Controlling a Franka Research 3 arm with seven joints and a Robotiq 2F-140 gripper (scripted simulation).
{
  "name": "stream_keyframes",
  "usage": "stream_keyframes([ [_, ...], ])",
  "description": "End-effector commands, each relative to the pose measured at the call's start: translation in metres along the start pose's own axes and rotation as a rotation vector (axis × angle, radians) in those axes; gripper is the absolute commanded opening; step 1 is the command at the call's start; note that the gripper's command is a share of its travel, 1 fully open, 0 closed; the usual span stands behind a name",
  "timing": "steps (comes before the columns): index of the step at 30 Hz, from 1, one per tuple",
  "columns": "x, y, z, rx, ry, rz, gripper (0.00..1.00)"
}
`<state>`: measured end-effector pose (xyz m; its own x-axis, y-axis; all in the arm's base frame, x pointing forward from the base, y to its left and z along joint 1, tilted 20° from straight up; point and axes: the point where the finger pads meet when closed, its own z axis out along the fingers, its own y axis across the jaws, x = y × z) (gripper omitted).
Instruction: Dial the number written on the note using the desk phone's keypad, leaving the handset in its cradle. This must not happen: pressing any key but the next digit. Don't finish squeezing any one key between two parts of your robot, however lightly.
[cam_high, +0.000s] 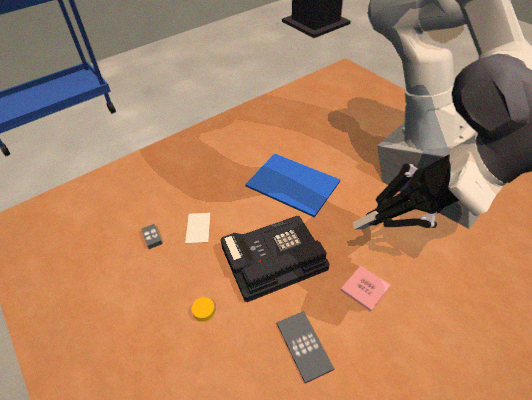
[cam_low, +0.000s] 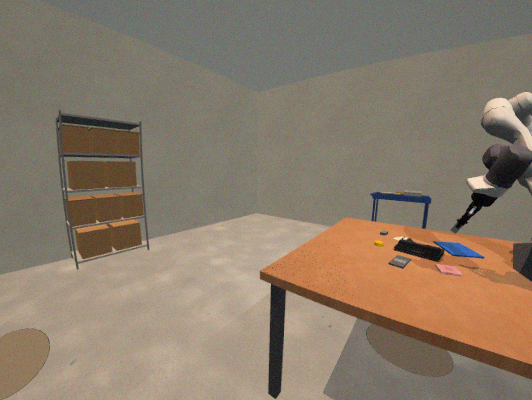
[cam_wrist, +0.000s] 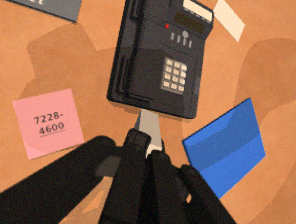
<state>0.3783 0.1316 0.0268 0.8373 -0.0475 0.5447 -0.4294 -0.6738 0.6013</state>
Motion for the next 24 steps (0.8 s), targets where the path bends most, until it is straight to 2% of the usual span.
stream_keyframes([
  [1,-0.012,-0.004,-0.003,0.033,-0.054,-0.079,0.0],
  [4,-0.012,-0.004,-0.003,0.033,-0.054,-0.079,0.0],
  [6,-0.054,0.001,-0.015,0.152,-0.229,-0.201,0.0],
  [9,-0.082,0.001,-0.037,0.236,-0.28,-0.209,0.0],
  [10,-0.084,0.0,-0.042,0.263,-0.293,-0.214,0.0],
  [12,-0.084,0.0,-0.042,0.263,-0.293,-0.214,0.0],
  [13,-0.086,-0.001,-0.046,0.323,-0.326,-0.242,0.0],
  [16,-0.086,-0.002,-0.05,0.383,-0.356,-0.262,0.0],
  [24,-0.086,-0.002,-0.05,0.475,-0.407,-0.345,0.0],
])
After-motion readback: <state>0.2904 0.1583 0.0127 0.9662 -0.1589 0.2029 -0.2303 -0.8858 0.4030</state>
